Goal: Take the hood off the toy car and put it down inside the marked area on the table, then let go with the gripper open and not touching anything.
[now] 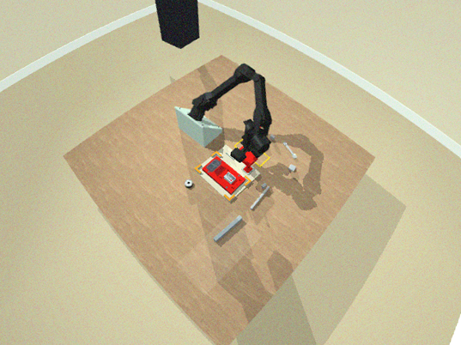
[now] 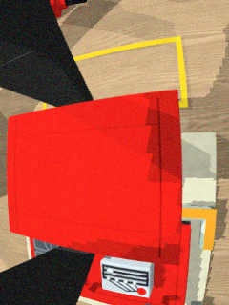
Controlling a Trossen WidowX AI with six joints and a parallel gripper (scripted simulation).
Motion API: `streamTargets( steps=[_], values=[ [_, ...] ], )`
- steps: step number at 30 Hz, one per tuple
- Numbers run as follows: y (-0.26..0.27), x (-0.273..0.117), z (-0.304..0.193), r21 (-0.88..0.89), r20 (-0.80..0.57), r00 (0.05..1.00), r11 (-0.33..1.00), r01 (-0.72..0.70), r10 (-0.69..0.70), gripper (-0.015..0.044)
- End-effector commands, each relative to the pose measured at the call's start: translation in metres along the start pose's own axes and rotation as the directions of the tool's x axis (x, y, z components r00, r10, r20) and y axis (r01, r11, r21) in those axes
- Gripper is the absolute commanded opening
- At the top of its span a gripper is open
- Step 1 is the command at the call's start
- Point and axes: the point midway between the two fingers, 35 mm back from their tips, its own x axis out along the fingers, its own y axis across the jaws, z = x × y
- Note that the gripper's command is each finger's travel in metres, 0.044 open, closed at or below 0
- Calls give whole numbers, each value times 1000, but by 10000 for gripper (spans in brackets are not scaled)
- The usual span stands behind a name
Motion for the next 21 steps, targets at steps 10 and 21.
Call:
streamTargets(
  steps=[10, 21],
  values=[
    [64, -2, -18, 2, 3, 1000, 1000, -11, 11, 0],
    [104, -2, -37, 0, -4, 1000, 1000, -27, 27, 0]
  ],
)
